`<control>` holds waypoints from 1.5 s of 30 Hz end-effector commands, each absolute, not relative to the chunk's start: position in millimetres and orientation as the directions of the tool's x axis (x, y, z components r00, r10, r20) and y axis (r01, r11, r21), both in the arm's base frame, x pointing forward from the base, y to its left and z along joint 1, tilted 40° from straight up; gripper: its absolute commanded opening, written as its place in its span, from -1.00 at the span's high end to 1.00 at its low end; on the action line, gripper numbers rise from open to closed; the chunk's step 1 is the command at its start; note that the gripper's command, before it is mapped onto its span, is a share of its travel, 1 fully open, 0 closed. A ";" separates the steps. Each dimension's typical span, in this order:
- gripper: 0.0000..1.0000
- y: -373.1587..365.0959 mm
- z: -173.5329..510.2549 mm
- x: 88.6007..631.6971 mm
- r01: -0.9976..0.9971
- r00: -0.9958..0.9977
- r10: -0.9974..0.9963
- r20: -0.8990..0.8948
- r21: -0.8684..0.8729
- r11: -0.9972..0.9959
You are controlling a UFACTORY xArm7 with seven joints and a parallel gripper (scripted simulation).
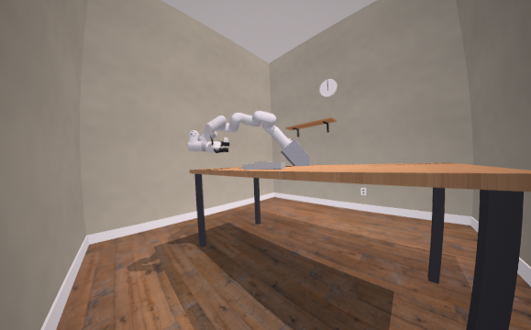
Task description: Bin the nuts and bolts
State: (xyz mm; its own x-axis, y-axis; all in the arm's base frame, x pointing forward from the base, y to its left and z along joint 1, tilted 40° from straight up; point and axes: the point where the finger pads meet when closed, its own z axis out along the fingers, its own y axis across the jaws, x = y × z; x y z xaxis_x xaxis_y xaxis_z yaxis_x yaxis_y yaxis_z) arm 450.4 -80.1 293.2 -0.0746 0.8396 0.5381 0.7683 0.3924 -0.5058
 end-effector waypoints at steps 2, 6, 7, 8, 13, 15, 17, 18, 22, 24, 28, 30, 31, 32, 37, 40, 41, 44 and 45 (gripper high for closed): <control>-1.00 -79.5 294.9 450.6 0.770 -0.078 0.840 0.537 -0.503 0.393; -1.00 -79.5 294.9 450.6 0.770 -0.078 0.840 0.537 -0.503 0.393; -1.00 -79.5 294.9 450.6 0.770 -0.078 0.840 0.537 -0.503 0.393; -1.00 -79.5 294.9 450.6 0.770 -0.078 0.840 0.537 -0.503 0.393; -1.00 -79.5 294.9 450.6 0.770 -0.078 0.840 0.537 -0.503 0.393; -1.00 -79.5 294.9 450.6 0.770 -0.078 0.840 0.537 -0.503 0.393; -1.00 -79.5 294.9 450.6 0.770 -0.078 0.840 0.537 -0.503 0.393; 0.85 -75.8 301.3 446.8 0.770 -0.078 0.840 0.537 -0.503 0.393; 0.85 -60.9 326.8 431.3 0.770 -0.078 0.840 0.537 -0.503 0.393; 0.85 -56.2 334.7 426.6 0.770 -0.078 0.840 0.537 -0.503 0.393; 0.85 -51.2 329.3 422.6 0.795 -0.053 0.852 0.521 -0.494 0.351; 0.85 -43.6 330.1 430.4 0.799 -0.014 0.898 0.441 -0.535 0.275; 0.85 -43.6 330.1 430.4 0.798 -0.001 0.911 0.412 -0.549 0.248; 0.85 -36.6 327.9 430.1 0.802 0.011 0.918 0.397 -0.552 0.229; 0.85 -29.5 325.5 429.5 0.814 0.072 0.951 0.301 -0.569 0.118; 0.85 -22.5 322.8 428.4 0.820 0.117 0.965 0.235 -0.571 0.040; 0.85 -22.4 322.8 428.4 0.822 0.131 0.968 0.212 -0.569 0.013; 0.85 -15.4 320.0 426.9 0.826 0.176 0.973 0.147 -0.560 -0.064; 0.85 -8.4 317.0 425.0 0.827 0.191 0.974 0.126 -0.556 -0.090</control>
State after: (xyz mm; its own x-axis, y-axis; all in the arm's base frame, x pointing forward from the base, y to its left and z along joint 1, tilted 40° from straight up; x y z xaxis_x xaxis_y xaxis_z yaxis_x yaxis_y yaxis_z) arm 427.3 -21.4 320.3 0.1272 0.9665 0.2231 0.8123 0.0276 -0.5826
